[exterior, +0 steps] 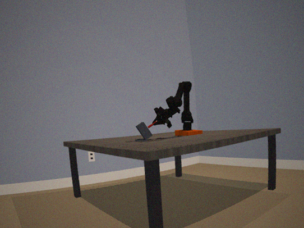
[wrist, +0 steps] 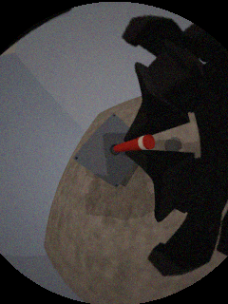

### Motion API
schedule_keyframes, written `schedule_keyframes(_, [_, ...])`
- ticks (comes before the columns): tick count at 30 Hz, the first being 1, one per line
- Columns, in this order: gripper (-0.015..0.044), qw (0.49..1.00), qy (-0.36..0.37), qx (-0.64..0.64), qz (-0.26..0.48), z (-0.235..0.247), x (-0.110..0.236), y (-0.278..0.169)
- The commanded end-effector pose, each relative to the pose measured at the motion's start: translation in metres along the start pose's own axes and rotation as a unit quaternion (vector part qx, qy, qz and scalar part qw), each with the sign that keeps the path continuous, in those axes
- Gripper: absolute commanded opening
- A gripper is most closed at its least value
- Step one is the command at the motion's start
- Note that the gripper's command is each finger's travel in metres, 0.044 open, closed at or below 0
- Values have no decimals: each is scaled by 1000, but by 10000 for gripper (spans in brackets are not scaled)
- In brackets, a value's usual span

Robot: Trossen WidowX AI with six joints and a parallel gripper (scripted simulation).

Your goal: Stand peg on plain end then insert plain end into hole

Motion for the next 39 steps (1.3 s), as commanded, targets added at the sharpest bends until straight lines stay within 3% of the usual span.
schedule_keyframes(1, [0,1000,0,-1,0,-1,1,0])
schedule_keyframes(39, [0,1000,-1,-1,0,2,-13,-1])
Point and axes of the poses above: the point midway between the two fingers, 35 mm back from their tips, its own x axis back along the fingers, its own z axis across the jaws, y = z × x, the point moved 5 cm from there along x, back along the fingers, and after that the axes turned 12 degrees about -x, right-handed, at the moved point
